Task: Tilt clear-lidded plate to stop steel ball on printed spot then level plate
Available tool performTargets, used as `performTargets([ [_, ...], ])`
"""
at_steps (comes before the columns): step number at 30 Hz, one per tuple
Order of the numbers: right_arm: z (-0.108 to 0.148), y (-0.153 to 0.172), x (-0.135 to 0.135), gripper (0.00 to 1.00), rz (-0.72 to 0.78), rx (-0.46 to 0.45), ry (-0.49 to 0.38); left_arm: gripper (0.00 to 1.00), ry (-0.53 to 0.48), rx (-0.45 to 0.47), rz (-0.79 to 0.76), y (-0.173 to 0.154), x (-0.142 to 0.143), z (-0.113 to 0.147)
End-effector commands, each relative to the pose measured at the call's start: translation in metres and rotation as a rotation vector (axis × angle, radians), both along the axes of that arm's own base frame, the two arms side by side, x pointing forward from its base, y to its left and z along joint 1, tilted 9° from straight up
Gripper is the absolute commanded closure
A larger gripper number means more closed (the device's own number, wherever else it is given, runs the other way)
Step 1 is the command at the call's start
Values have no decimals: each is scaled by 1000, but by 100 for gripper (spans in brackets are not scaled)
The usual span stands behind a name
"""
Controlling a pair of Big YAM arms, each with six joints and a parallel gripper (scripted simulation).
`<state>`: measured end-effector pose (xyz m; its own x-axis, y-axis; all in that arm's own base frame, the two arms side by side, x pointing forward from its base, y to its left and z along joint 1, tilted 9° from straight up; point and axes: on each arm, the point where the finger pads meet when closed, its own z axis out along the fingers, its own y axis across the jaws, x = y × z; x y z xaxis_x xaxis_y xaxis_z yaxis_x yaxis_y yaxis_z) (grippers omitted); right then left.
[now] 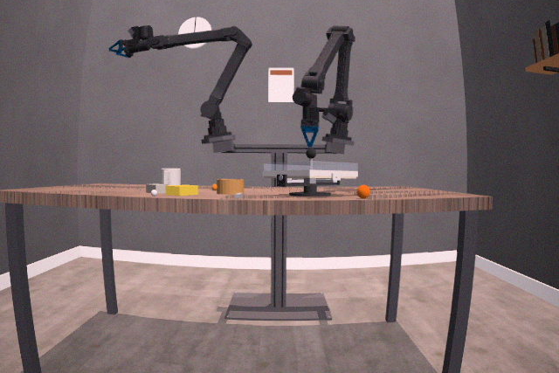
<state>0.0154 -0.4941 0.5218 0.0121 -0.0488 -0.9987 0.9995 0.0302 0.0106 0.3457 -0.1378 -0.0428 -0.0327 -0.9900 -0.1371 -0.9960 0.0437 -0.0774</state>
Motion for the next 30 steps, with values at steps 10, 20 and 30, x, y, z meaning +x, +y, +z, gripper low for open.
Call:
performTargets([
  [10, 48, 6, -4, 0, -7, -91, 8, 43, 12, 5, 12, 6, 0, -9],
  [20, 48, 6, -4, 0, -7, -91, 8, 43, 12, 6, 12, 6, -1, -9],
  [30, 48, 6, -4, 0, -7, -91, 8, 43, 12, 6, 12, 6, -1, -9],
])
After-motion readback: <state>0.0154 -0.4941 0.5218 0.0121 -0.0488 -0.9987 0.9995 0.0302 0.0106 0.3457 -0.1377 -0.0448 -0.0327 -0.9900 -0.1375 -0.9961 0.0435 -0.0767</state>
